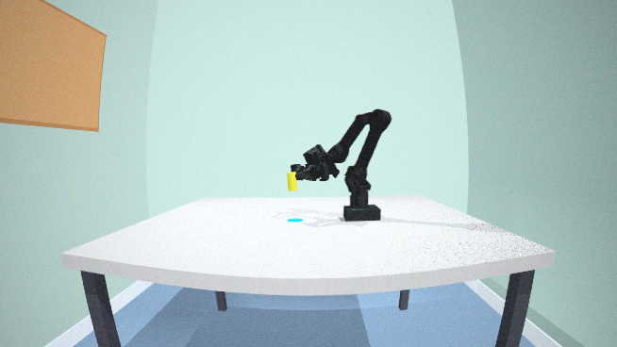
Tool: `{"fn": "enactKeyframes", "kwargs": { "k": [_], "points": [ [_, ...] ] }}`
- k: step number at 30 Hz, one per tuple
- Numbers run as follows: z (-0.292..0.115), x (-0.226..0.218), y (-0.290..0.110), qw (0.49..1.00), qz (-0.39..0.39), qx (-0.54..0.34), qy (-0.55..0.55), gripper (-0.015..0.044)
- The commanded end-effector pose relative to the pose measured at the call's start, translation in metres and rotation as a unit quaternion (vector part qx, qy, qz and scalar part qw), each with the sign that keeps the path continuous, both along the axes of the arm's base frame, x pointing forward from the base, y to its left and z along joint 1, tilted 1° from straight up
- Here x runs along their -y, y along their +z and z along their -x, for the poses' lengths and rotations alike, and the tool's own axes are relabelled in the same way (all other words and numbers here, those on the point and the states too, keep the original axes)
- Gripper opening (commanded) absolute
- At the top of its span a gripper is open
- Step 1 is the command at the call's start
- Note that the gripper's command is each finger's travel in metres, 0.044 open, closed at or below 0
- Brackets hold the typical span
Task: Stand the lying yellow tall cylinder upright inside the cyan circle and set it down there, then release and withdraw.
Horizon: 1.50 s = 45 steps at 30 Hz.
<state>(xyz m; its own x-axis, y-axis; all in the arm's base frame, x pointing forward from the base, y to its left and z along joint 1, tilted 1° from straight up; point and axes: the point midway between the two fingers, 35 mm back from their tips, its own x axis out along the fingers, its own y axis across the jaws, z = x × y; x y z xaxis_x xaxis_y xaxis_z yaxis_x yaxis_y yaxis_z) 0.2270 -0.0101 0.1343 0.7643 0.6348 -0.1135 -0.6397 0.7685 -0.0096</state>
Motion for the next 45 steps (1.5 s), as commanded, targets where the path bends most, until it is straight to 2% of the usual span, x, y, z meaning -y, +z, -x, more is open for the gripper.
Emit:
{"fn": "enactKeyframes", "kwargs": {
  "k": [1, 23, 45],
  "points": [
    [0.005, -0.002, -0.002, 1.000, -0.003, 0.011, 0.004, 0.0105],
    [0.006, -0.002, -0.002, 1.000, -0.004, 0.018, 0.005, 0.0105],
    [-0.002, 0.006, -0.040, 1.000, -0.004, 0.018, 0.005, 0.0105]
  ]
}}
